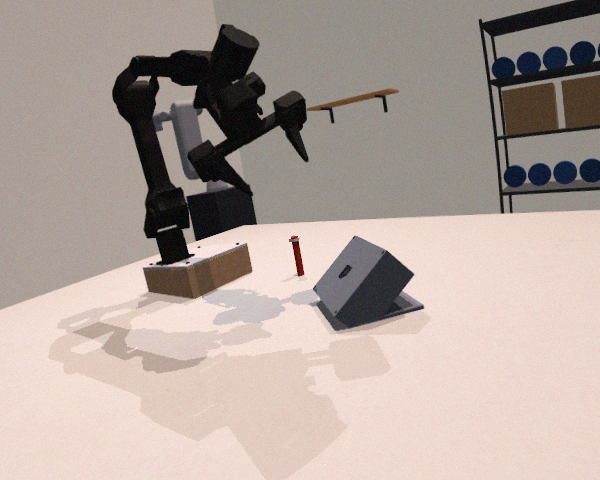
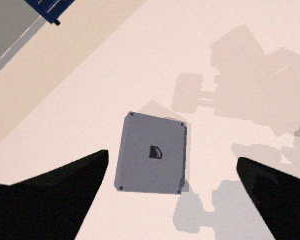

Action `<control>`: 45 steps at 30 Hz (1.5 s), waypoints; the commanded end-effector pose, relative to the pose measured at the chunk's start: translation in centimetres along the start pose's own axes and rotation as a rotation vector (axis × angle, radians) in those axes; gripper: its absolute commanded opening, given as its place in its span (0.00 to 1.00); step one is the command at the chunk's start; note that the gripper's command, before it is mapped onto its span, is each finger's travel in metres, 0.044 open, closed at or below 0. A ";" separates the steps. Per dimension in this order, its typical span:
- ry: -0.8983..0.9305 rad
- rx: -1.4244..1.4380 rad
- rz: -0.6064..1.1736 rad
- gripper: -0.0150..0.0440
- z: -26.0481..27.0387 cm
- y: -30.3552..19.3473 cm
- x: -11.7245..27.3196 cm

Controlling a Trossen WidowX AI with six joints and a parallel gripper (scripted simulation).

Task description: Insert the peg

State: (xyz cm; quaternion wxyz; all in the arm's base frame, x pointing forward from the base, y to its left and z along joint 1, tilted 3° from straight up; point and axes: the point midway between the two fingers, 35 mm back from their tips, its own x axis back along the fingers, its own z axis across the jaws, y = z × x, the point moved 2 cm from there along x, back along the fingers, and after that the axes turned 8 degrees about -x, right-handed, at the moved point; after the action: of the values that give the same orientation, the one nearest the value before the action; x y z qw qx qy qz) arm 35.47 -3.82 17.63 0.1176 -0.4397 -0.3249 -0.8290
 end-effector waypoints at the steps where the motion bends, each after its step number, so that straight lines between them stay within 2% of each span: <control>1: -0.015 0.046 0.061 1.00 0.3 -1.9 -0.5; 30: -0.182 0.449 0.477 1.00 0.7 -16.4 -0.8; 45: -0.274 0.633 0.624 1.00 -0.5 -21.5 0.5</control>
State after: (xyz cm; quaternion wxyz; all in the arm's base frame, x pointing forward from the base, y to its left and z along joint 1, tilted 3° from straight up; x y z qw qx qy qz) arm 24.83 12.17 8.56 0.4398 -0.5626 -0.4265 -0.5552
